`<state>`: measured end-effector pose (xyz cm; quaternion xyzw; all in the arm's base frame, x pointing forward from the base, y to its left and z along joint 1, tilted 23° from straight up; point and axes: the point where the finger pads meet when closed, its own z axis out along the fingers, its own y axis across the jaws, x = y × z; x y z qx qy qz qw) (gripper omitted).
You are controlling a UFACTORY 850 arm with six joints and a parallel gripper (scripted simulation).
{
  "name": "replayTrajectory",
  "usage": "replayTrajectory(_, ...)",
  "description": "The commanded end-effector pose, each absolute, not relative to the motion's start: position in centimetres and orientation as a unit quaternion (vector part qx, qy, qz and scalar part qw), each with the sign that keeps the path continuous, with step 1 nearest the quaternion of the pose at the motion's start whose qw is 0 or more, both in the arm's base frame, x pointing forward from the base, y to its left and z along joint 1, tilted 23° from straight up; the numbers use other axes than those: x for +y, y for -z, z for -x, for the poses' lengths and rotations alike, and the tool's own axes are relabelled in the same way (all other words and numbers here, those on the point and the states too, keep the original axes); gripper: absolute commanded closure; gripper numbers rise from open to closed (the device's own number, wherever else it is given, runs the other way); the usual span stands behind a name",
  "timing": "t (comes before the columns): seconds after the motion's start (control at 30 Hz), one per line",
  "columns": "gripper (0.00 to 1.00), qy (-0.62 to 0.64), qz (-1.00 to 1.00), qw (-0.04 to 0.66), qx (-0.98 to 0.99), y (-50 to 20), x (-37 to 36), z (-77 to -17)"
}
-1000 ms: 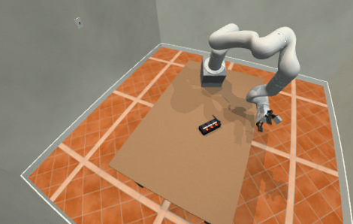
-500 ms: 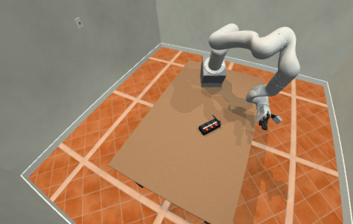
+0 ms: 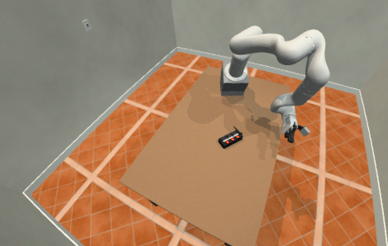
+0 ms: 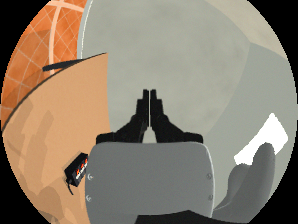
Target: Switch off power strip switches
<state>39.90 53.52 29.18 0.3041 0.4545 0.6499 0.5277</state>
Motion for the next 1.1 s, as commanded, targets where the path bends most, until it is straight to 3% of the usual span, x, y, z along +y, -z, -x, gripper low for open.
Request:
replayTrajectory(0.0, 1.0, -0.649, -0.304, 0.528, 0.456, -29.2, 53.6, -40.0)
replayTrajectory(1.07, 1.0, -0.425, -0.17, 0.471, 0.754, -20.7, 54.7, -50.8)
